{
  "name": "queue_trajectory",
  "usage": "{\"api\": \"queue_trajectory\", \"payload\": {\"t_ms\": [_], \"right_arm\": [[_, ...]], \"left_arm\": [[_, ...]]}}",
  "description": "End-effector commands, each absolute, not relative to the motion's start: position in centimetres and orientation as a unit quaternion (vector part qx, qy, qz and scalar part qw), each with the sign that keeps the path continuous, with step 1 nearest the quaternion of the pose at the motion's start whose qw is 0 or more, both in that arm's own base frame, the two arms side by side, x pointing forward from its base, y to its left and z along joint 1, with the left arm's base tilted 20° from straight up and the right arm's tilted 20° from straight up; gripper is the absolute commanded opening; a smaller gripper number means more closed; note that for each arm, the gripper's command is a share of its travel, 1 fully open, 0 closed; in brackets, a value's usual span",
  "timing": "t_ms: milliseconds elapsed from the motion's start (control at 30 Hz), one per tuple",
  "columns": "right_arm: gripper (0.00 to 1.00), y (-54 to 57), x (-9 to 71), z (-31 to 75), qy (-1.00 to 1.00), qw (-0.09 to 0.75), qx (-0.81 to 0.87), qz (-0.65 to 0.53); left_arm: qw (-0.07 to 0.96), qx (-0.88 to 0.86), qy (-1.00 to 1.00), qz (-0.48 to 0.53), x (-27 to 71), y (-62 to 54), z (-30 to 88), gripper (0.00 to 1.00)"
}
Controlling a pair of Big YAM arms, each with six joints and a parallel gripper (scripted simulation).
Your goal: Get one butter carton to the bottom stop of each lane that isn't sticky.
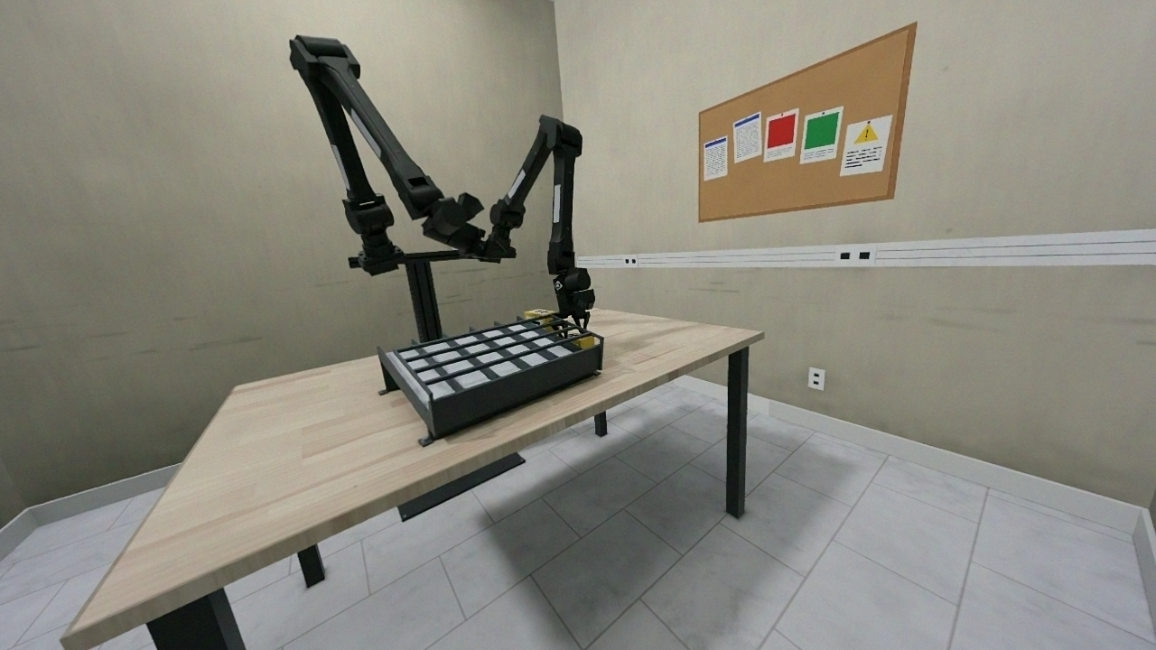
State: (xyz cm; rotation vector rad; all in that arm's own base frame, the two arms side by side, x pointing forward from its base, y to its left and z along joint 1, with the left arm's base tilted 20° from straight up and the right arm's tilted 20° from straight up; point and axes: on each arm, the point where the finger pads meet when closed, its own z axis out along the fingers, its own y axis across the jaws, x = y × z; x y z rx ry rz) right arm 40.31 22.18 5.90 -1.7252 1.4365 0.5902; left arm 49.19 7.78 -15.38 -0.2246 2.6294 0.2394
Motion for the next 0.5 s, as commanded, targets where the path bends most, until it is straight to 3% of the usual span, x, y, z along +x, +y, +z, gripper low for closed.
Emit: {"api": "queue_trajectory", "payload": {"t_ms": [0,467], "right_arm": [[1.00,22.40,40.94,6.66,0.559,0.407,-0.686,0.227],[1.00,22.40,40.94,6.66,0.559,0.407,-0.686,0.227]], "left_arm": [[0.243,-0.081,0.963,0.088,48.88,7.94,-16.13,0.86],[0.237,-0.081,0.964,0.088,49.14,8.08,-16.87,0.59]]}}
